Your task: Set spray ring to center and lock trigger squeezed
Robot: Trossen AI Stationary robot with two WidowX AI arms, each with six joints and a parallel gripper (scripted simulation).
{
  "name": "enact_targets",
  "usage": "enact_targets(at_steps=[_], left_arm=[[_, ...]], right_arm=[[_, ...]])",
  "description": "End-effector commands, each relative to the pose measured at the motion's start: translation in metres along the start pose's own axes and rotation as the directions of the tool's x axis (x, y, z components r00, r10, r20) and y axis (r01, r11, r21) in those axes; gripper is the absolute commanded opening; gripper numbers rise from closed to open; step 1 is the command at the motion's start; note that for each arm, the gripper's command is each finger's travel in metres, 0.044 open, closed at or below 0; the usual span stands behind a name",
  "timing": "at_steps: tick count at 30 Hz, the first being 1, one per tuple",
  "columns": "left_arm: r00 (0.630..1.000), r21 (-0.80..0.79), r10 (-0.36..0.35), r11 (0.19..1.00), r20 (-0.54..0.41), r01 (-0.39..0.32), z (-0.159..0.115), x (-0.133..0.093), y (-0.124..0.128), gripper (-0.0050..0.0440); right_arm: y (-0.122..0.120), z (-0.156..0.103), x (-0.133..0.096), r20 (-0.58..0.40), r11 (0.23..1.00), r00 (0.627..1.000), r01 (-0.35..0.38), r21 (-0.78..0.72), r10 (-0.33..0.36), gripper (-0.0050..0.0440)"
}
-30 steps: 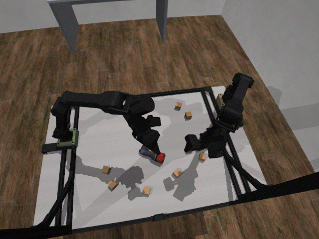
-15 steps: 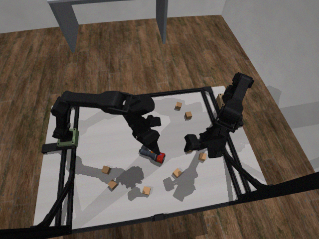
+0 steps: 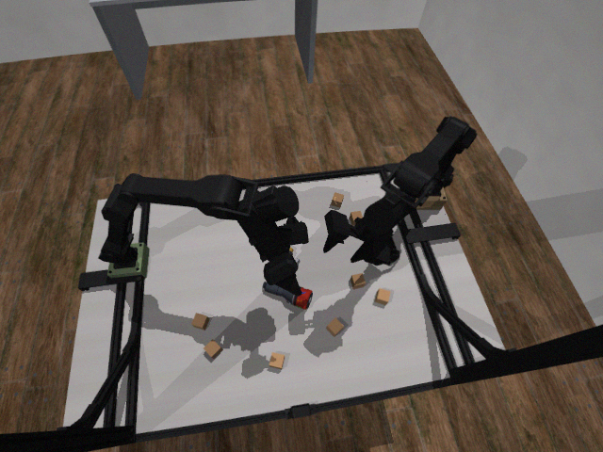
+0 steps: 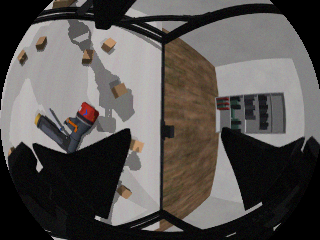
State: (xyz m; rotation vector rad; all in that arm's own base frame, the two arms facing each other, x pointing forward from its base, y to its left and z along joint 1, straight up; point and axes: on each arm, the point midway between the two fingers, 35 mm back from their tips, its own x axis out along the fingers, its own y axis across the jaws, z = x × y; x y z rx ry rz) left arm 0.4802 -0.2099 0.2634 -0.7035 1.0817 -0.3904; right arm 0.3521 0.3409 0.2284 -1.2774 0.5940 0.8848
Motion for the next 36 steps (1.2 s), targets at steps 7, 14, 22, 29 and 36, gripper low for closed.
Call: enact_targets(at_steps=[7,14,22,29,36], left_arm=[[0.998,0.199,0.066,0.978,-0.002,-0.064,0.005,0.008,0.018,0.04],[0.993,0.337,0.114,0.936,-0.01,-0.104,0.007,0.013,0.033,0.04],[0.985,0.49,0.169,0.861,-0.022,-0.137,0.009,0.017,0.051,0.04],[0.974,0.63,0.223,0.761,-0.036,-0.151,0.011,0.021,0.069,0.04],[0.964,0.72,0.261,0.678,-0.048,-0.148,0.012,0.023,0.082,0.04]], right_arm=[[-0.031,-0.039,-0.015,0.04,0.982,0.998,0.042,0.185,-0.051,0.04],[-0.052,-0.066,-0.028,0.062,0.948,0.993,0.079,0.309,-0.103,0.04],[-0.072,-0.098,-0.045,0.081,0.89,0.982,0.118,0.441,-0.171,0.04],[-0.089,-0.13,-0.063,0.092,0.815,0.965,0.153,0.559,-0.245,0.04],[-0.098,-0.153,-0.078,0.095,0.754,0.949,0.175,0.633,-0.3,0.04]])
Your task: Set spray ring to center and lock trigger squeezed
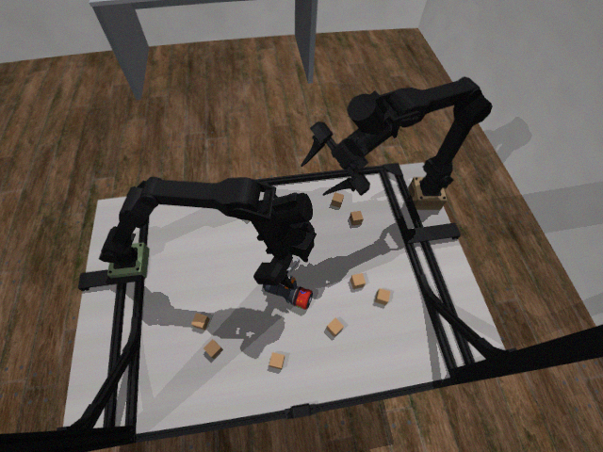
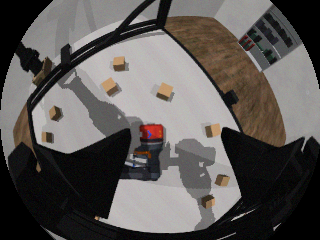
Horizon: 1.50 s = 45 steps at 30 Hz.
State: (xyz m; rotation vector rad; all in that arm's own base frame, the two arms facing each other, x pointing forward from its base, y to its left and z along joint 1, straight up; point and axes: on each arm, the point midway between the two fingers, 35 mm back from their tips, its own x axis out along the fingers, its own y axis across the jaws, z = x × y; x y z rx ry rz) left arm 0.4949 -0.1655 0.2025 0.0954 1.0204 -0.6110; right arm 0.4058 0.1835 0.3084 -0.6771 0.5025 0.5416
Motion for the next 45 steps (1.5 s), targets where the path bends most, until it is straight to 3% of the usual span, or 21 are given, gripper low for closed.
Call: enact_targets(at_steps=[1,13,30,45], left_arm=[[0.999,0.078,0.017,0.997,-0.029,-0.015,-0.005,0.007,0.009,0.04],[0.993,0.317,0.055,0.948,-0.103,-0.02,-0.021,0.016,0.027,0.04],[0.971,0.632,0.103,0.773,-0.216,0.059,-0.046,0.027,0.053,0.04],[0.934,0.838,0.139,0.499,-0.33,0.221,-0.072,0.036,0.076,0.04]], right_arm=[[-0.014,-0.009,-0.011,0.021,0.998,0.999,0.026,0.063,-0.028,0.04],[-0.054,-0.03,-0.042,0.087,0.969,0.988,0.107,0.224,-0.129,0.04],[-0.098,-0.064,-0.096,0.17,0.882,0.94,0.2,0.428,-0.296,0.04],[-0.121,-0.096,-0.152,0.233,0.773,0.856,0.259,0.578,-0.461,0.04]])
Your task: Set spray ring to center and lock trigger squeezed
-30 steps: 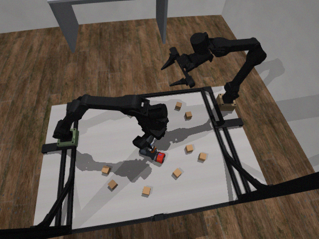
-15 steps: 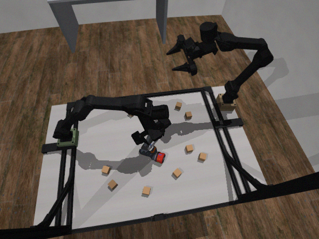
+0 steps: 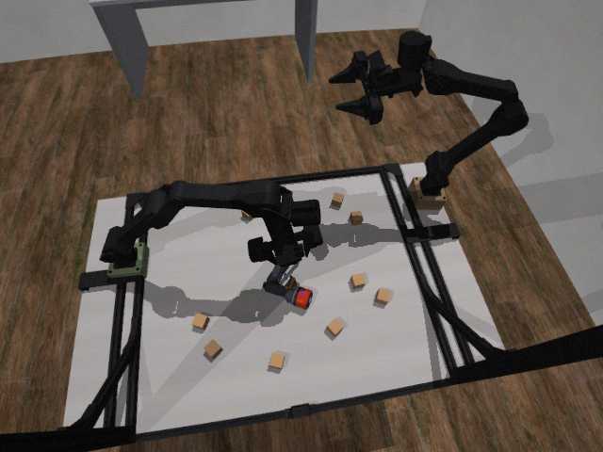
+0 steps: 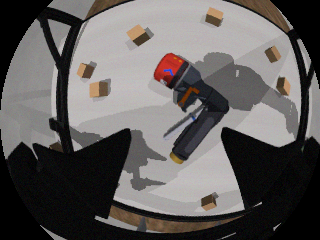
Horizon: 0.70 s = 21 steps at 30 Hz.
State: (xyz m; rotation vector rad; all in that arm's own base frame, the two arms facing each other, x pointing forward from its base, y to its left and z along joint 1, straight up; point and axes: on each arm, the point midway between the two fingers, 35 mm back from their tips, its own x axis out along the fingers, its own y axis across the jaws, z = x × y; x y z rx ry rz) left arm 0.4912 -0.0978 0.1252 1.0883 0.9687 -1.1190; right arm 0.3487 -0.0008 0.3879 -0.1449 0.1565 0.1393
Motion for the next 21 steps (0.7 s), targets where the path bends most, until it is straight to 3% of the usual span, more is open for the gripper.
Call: enact_targets(at_steps=[1,21], left_arm=[[1.0,0.062,-0.012,0.998,-0.021,0.014,-0.007,0.005,0.0,0.04],[0.987,0.459,-0.11,0.875,-0.121,0.153,-0.04,0.023,-0.01,0.04]], right_arm=[[-0.006,-0.003,-0.008,0.019,1.0,1.0,0.013,0.028,-0.014,0.04],[-0.041,-0.002,-0.065,0.181,0.982,0.973,0.12,0.147,-0.146,0.04]])
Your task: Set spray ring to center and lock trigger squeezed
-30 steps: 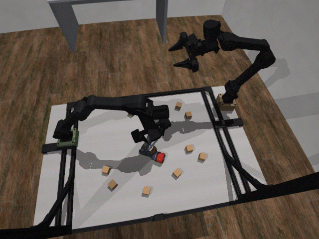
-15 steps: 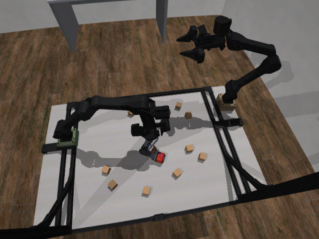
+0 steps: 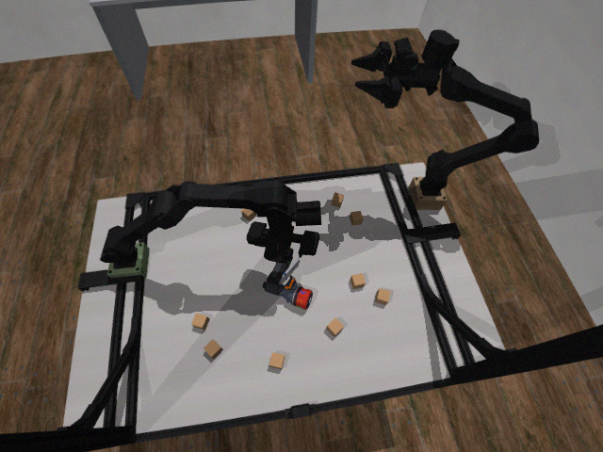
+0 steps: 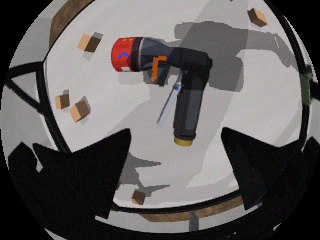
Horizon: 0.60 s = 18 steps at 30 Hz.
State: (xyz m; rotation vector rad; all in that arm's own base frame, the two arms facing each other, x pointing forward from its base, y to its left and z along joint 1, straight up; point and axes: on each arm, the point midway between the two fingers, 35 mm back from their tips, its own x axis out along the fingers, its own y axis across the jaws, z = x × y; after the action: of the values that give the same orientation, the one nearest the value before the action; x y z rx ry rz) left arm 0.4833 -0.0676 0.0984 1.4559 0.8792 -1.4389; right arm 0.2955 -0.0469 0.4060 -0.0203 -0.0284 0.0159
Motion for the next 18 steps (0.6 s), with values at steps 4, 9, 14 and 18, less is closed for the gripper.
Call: enact_targets(at_steps=[4,9,14,18], left_arm=[[1.0,0.077,-0.028,0.997,-0.011,0.029,-0.006,0.006,-0.004,0.04],[0.999,0.078,-0.032,0.996,-0.013,0.033,-0.006,0.01,-0.003,0.04],[0.999,0.081,-0.037,0.996,-0.016,0.038,-0.007,0.017,-0.003,0.04],[0.999,0.083,-0.041,0.996,-0.019,0.042,-0.007,0.022,-0.003,0.04]], right_arm=[[-0.005,-0.003,-0.009,0.021,1.0,1.0,0.016,0.02,-0.017,0.04],[-0.005,-0.003,-0.009,0.021,1.0,1.0,0.016,0.02,-0.017,0.04],[-0.005,-0.003,-0.009,0.021,1.0,1.0,0.016,0.02,-0.017,0.04],[-0.005,-0.003,-0.009,0.021,1.0,1.0,0.016,0.02,-0.017,0.04]])
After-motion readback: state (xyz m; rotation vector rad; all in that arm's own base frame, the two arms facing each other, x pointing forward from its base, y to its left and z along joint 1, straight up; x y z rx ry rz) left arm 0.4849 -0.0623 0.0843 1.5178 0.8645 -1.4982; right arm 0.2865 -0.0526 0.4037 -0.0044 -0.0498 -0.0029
